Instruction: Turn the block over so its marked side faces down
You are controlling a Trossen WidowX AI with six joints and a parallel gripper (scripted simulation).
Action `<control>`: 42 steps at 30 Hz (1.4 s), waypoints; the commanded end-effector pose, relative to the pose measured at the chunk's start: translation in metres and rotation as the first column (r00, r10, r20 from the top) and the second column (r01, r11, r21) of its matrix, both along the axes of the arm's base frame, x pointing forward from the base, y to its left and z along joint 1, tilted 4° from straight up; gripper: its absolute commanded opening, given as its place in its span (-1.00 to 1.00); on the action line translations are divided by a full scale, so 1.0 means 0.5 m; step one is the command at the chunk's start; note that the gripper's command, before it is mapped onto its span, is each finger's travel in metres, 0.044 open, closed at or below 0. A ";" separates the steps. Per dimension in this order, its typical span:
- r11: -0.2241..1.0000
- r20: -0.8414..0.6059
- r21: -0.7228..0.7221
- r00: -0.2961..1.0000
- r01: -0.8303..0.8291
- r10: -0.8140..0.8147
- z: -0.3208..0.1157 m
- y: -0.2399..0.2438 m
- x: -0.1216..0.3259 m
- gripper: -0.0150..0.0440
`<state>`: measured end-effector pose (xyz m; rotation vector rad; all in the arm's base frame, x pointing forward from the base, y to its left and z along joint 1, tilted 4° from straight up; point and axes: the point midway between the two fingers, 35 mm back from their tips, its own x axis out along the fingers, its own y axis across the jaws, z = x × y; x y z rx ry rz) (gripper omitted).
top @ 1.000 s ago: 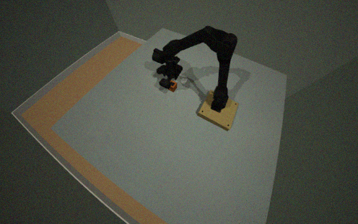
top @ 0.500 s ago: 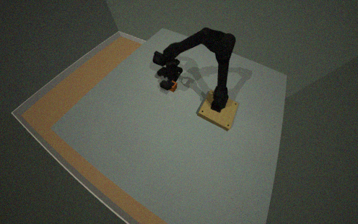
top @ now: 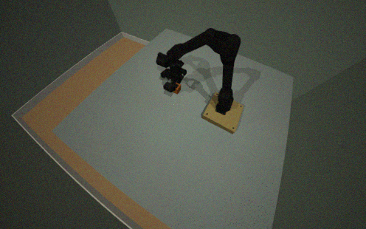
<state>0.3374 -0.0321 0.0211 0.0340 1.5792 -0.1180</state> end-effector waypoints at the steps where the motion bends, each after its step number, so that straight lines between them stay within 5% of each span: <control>1: 1.000 0.000 0.002 1.000 -0.004 0.004 -0.002 0.000 0.000 -0.07; 4: 1.000 0.000 0.002 1.000 -0.004 0.004 -0.002 0.000 0.000 -0.14; 8: 1.000 0.000 0.002 1.000 -0.004 0.004 0.036 0.002 0.002 -0.49; 16: 1.000 0.011 0.001 1.000 -0.005 0.005 0.058 0.003 0.002 -0.49; 42: 0.999 0.412 -0.042 0.910 -0.019 0.035 0.043 0.003 -0.002 -0.49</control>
